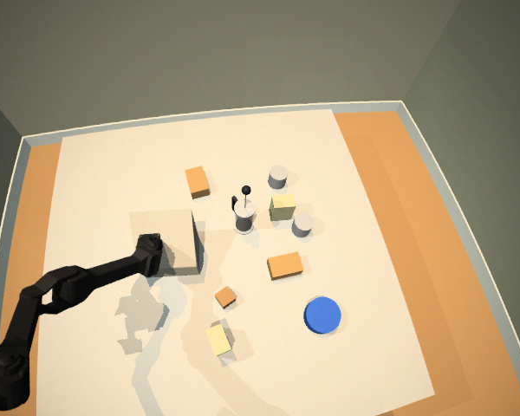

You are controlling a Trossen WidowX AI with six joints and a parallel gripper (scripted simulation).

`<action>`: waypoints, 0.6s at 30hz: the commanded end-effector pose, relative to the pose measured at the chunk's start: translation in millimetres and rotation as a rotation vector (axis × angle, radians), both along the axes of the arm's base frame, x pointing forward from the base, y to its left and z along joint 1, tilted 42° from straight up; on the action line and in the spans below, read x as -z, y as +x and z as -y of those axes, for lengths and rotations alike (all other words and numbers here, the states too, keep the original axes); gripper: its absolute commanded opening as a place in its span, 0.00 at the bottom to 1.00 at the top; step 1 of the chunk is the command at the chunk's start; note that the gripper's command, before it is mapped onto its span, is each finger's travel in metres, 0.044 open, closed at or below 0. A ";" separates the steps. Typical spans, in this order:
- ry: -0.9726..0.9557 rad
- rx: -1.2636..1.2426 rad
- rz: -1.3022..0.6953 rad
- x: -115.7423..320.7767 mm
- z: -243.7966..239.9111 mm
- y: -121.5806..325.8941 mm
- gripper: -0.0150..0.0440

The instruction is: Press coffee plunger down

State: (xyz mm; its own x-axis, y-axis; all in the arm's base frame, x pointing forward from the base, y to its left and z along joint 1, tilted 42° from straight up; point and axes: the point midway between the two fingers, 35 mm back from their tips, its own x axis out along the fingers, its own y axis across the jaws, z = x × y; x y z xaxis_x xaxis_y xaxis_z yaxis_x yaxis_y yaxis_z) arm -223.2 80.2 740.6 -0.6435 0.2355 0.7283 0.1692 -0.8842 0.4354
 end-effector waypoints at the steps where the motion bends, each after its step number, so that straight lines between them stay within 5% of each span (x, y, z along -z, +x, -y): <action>1: -0.003 -0.005 -0.006 -0.5 0.8 0.7 0.98; 8: -0.005 -0.147 -0.136 -16.5 28.5 36.3 1.00; 18: -0.021 -0.516 -0.458 -37.9 75.2 142.3 1.00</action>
